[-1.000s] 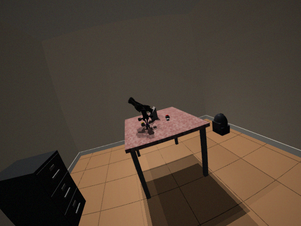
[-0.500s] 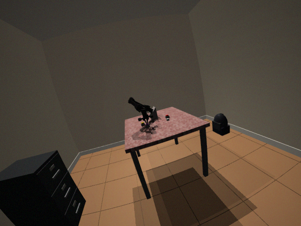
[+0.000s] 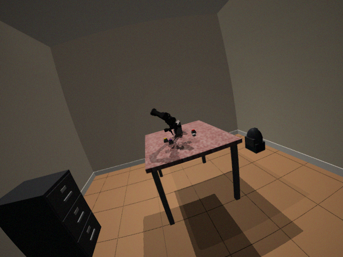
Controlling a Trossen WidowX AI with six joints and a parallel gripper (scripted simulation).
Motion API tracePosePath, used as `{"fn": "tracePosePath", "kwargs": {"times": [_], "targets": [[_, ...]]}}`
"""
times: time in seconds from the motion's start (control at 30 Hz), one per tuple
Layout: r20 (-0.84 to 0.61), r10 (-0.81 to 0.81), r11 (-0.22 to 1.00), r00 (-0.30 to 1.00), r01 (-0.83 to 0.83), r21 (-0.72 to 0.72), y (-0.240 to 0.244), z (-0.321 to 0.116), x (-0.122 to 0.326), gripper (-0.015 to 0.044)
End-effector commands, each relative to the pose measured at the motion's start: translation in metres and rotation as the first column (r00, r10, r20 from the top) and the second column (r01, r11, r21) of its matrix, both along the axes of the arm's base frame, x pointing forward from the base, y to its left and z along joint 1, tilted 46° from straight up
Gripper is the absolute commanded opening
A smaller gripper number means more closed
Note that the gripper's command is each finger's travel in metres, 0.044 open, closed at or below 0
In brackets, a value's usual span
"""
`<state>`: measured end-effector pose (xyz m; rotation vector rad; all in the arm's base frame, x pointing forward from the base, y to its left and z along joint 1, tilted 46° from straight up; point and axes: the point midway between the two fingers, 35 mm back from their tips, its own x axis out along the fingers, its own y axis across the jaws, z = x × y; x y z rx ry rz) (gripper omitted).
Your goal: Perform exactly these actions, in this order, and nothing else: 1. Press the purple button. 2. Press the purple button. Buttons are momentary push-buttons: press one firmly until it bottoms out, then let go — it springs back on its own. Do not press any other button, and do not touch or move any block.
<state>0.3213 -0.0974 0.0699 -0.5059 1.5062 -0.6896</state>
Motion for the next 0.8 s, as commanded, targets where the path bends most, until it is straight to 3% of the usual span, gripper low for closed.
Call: {"fn": "tracePosePath", "kwargs": {"times": [0.0, 0.23, 0.43, 0.77], "targets": [[-0.013, 0.022, 0.999, 1.0, -0.021, 0.04, 0.059, -0.037, 0.013, 0.023], [-0.028, 0.014, 0.999, 1.0, -0.013, 0.049, 0.171, -0.111, -0.003, 0.04], [-0.028, -0.006, 1.0, 1.0, 0.005, -0.012, 0.244, -0.171, -0.053, 0.04], [-0.027, -0.008, 1.0, 1.0, 0.007, -0.021, 0.249, -0.176, -0.059, 0.04]]}}
